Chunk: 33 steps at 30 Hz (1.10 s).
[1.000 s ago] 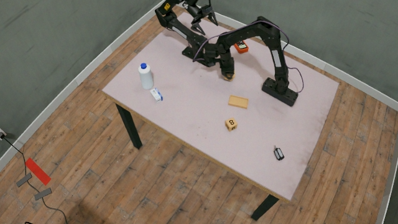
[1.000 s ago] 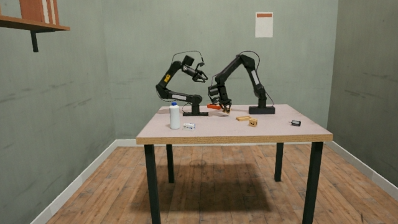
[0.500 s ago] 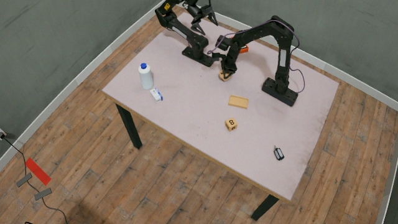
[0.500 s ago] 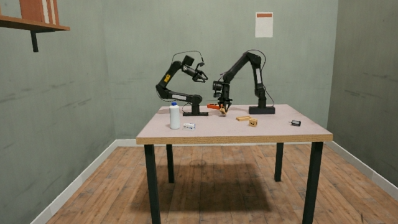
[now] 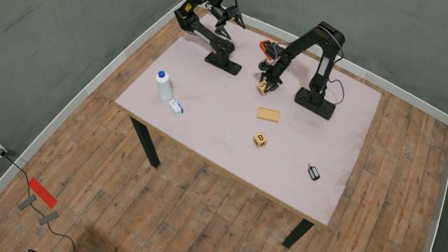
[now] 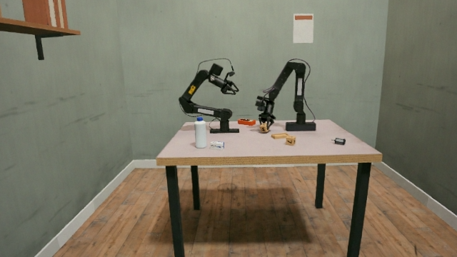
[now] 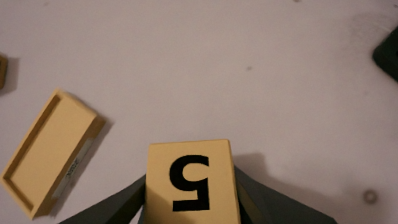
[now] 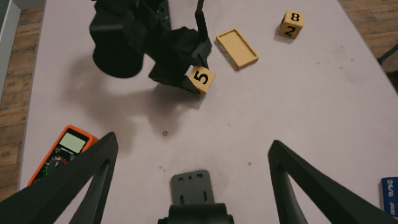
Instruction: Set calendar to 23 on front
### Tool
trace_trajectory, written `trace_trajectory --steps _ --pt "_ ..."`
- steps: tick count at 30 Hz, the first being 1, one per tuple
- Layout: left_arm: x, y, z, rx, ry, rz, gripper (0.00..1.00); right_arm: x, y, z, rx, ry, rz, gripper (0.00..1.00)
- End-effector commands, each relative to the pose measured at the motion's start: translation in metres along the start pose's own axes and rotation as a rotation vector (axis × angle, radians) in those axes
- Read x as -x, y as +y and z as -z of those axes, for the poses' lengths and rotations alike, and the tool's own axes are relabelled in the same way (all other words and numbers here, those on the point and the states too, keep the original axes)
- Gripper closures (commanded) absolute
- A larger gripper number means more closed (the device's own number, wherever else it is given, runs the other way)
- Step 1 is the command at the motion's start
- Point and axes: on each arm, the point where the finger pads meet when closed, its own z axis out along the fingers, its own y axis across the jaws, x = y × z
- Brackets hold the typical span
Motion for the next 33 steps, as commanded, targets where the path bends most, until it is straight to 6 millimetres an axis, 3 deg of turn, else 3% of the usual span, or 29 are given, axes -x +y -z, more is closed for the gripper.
trace_trajectory --steps 1,14,26,29,33 --pt "0.014 0.008 0.008 -0.002 -0.209 0.18 0.6 0.003 0.0 0.006 0.006 -0.022 0.001 0.0" --pt "-0.017 0.038 0.012 -0.021 -0.287 0.185 0.6 0.003 0.0 0.006 0.006 -0.022 0.001 0.0" --pt "-0.016 0.036 0.012 -0.023 -0.286 0.183 0.6 0.003 0.0 0.006 0.006 -0.022 0.001 0.0" --pt "-0.008 0.032 0.012 -0.026 -0.291 0.199 0.6 0.003 0.0 0.006 0.006 -0.022 0.001 0.0" --pt "-0.016 0.037 0.008 -0.018 -0.286 0.187 0.6 0.003 0.0 0.006 0.006 -0.022 0.001 0.0"
